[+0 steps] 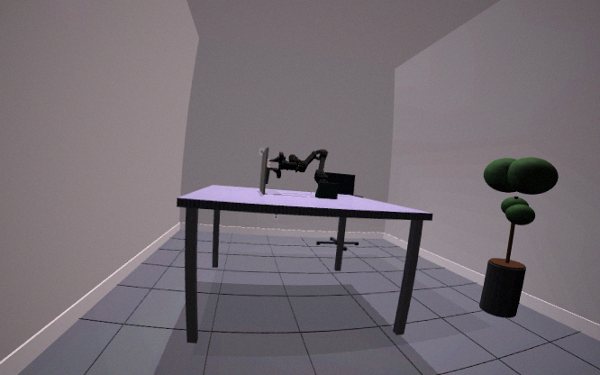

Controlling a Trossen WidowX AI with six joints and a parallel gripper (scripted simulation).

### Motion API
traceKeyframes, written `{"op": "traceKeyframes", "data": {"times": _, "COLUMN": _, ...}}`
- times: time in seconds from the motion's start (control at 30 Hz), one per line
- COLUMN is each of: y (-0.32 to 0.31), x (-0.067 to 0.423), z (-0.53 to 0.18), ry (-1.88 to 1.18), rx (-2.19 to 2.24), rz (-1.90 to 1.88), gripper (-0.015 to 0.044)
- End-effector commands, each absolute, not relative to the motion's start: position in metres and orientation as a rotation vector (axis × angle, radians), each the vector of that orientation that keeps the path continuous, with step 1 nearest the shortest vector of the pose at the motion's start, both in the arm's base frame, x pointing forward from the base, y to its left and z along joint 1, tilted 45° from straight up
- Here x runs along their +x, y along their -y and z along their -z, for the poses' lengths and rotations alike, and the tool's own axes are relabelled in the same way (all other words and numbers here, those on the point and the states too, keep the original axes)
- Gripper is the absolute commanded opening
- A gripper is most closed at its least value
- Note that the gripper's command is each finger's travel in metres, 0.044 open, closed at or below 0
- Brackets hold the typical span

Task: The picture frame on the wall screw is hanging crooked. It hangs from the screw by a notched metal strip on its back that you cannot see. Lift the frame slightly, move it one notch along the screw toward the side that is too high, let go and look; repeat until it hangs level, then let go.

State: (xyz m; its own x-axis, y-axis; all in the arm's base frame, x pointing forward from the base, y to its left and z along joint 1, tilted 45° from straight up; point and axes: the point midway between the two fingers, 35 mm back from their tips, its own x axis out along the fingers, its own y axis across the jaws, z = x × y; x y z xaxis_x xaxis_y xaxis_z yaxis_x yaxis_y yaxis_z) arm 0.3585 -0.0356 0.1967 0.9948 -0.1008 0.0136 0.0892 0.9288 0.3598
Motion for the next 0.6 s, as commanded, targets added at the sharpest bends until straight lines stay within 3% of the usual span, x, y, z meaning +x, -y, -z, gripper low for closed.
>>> {"op": "traceKeyframes", "data": {"times": 0.0, "y": 0.0353, "x": 0.3593, "z": -0.1967, "ry": 0.032, "rx": 0.370, "rz": 0.095, "gripper": 0.0260}}
{"op": "traceKeyframes", "data": {"times": 0.1, "y": 0.0353, "x": 0.3593, "z": -0.1967, "ry": 0.032, "rx": 0.370, "rz": 0.095, "gripper": 0.0260}}
{"op": "traceKeyframes", "data": {"times": 0.3, "y": 0.0353, "x": 0.3593, "z": -0.1967, "ry": 0.032, "rx": 0.370, "rz": 0.095, "gripper": 0.0102}}
{"op": "traceKeyframes", "data": {"times": 0.57, "y": 0.0353, "x": 0.3593, "z": -0.1967, "ry": 0.032, "rx": 0.370, "rz": 0.095, "gripper": 0.0049}}
